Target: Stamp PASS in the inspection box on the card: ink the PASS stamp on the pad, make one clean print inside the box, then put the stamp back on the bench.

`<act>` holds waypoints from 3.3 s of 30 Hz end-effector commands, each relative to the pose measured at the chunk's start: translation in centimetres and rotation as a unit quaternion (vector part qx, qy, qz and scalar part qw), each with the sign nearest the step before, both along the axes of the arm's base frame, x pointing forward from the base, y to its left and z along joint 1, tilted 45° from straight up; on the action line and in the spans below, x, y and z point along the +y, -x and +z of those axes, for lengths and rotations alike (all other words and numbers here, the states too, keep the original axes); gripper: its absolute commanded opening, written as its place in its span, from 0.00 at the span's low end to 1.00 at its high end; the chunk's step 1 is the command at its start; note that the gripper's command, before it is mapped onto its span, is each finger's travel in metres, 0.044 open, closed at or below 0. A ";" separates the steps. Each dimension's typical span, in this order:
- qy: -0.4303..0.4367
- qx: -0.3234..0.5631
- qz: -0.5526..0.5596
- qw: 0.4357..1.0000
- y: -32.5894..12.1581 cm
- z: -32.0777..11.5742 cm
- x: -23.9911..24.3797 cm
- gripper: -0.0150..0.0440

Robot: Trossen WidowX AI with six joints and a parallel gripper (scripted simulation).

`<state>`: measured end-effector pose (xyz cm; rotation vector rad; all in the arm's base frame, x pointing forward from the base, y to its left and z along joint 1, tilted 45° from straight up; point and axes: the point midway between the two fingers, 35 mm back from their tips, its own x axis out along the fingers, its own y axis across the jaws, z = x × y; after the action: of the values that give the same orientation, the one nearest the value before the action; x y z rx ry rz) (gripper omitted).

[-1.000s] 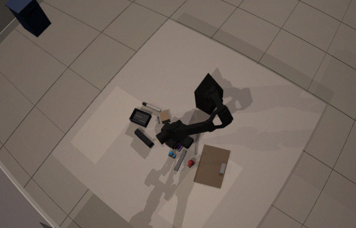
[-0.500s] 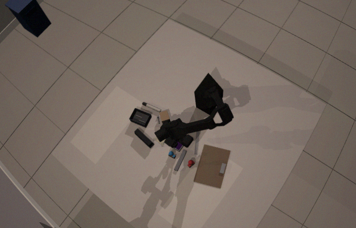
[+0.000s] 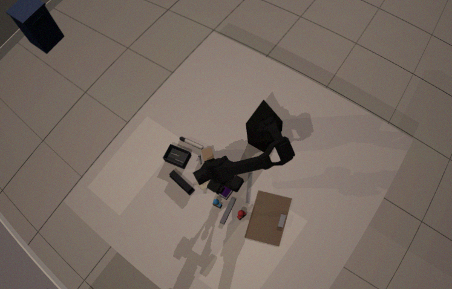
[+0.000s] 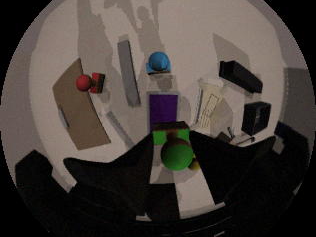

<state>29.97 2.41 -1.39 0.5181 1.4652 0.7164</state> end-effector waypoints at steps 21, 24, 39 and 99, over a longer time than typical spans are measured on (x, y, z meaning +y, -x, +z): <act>-0.006 -0.246 0.242 0.939 -2.0 -4.1 -4.6 0.25; -0.007 -0.275 0.271 0.922 -2.1 -4.6 -5.2 0.25; -0.013 -0.381 0.377 0.844 -2.4 -6.9 -7.3 0.25; -0.013 -0.382 0.376 0.844 -2.5 -9.7 -4.6 0.25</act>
<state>32.48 -2.39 -10.89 -0.3699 0.8480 1.3724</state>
